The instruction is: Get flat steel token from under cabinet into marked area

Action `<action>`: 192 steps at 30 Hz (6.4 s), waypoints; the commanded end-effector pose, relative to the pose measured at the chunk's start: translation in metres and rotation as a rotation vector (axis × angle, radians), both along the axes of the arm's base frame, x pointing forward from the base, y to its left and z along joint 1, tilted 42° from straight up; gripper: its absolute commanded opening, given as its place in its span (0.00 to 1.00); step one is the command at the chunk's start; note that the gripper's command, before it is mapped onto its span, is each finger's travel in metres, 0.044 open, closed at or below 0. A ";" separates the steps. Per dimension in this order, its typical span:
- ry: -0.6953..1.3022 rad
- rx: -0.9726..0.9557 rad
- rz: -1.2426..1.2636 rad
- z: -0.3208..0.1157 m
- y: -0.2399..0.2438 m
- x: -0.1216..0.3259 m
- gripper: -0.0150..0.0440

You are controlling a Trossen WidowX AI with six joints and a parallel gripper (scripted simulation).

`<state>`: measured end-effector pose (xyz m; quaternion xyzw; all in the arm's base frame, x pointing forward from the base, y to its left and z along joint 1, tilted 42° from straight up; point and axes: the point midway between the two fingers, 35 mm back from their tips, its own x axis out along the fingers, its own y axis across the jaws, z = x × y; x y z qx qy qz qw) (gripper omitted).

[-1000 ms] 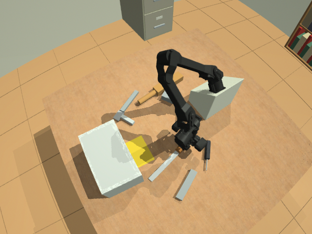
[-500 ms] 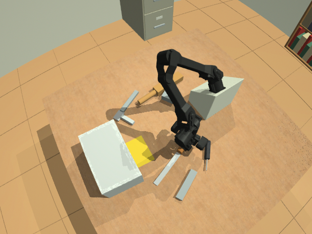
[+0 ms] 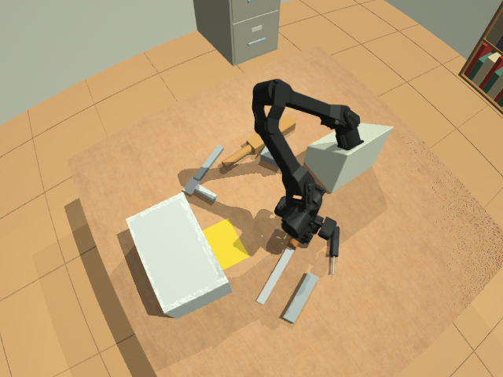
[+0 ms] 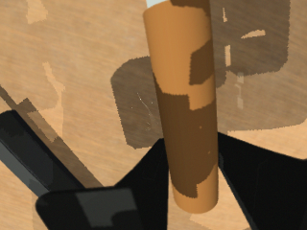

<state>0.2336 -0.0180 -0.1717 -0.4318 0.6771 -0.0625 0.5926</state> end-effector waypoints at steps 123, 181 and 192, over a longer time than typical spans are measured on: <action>0.050 -0.010 0.058 0.099 -0.108 0.032 0.25; 0.051 -0.013 0.058 0.139 -0.157 0.009 0.25; 0.051 -0.013 0.058 0.147 -0.166 0.004 0.25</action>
